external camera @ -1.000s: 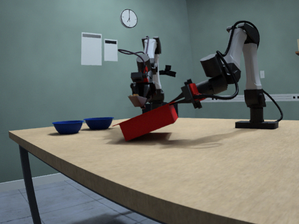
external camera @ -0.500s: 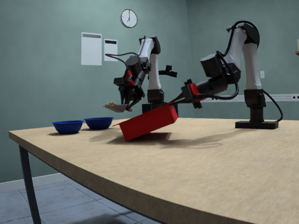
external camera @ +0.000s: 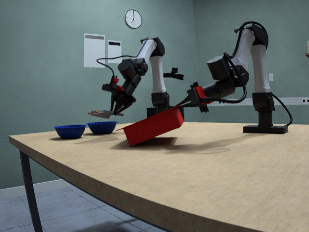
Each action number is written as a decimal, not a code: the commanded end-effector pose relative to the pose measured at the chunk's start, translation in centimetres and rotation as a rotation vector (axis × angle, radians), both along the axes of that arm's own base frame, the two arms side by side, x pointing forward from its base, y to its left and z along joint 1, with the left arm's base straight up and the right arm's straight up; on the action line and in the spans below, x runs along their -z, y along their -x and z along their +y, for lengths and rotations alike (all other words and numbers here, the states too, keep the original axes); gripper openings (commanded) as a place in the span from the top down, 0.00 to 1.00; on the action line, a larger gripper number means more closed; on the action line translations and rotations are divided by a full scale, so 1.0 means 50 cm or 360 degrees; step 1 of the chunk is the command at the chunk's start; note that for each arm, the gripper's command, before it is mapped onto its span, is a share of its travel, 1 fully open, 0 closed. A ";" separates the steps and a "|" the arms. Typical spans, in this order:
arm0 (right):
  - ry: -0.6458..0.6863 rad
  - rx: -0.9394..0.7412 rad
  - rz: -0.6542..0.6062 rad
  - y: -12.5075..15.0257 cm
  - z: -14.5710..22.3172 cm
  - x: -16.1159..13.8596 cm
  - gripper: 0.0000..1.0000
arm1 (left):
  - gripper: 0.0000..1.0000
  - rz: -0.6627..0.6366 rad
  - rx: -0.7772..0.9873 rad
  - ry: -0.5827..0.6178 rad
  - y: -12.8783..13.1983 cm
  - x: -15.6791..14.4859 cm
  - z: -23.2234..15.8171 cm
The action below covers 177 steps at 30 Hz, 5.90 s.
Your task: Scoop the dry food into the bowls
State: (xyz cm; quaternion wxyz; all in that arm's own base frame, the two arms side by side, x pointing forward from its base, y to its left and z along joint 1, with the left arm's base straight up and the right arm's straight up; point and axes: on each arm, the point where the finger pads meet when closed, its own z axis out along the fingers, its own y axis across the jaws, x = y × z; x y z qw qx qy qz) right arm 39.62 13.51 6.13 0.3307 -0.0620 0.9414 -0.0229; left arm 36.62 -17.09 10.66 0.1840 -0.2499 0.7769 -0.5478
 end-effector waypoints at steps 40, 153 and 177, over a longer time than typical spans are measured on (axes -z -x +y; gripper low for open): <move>0.0158 0.0798 -0.0045 -0.080 -0.258 -0.041 1.00 | 1.00 -0.0221 0.0046 0.0020 -0.023 -0.077 -0.014; -0.0588 0.1235 0.0445 -0.120 -0.253 -0.091 1.00 | 1.00 -0.0221 0.0046 0.0020 -0.023 -0.077 -0.014; -0.0717 0.1331 0.0436 -0.139 -0.238 -0.124 1.00 | 1.00 -0.0221 0.0046 0.0020 -0.023 -0.077 -0.014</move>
